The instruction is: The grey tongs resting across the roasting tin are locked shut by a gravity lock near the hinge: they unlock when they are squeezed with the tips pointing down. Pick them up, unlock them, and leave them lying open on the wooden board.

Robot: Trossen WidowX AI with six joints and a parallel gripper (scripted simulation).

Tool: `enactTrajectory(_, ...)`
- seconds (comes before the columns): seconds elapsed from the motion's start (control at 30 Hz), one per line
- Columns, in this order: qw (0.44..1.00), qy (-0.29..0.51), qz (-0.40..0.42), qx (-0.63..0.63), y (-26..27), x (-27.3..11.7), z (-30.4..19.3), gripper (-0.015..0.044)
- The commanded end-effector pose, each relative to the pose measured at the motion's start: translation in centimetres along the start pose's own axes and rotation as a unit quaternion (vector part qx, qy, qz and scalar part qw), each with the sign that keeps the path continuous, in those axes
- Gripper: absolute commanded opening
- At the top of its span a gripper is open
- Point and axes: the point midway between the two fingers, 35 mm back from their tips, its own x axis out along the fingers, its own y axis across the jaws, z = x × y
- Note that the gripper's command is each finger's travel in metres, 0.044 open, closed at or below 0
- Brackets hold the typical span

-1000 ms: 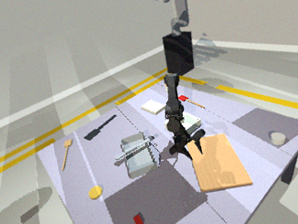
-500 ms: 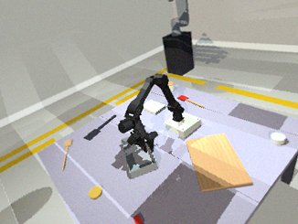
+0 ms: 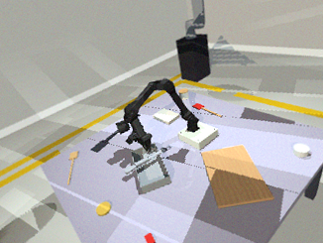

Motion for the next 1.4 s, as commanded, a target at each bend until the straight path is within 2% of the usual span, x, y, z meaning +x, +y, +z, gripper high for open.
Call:
enactTrajectory(0.0, 1.000, 0.005, 0.000, 0.001, -0.3, -0.1, -0.7, 0.0260)
enactTrajectory(0.33, 1.000, 0.005, 0.000, 0.001, -0.3, 0.3, -0.6, 0.0260)
enactTrajectory(1.37, 1.000, 0.005, 0.001, 0.001, -0.3, 5.4, -0.5, 0.0260)
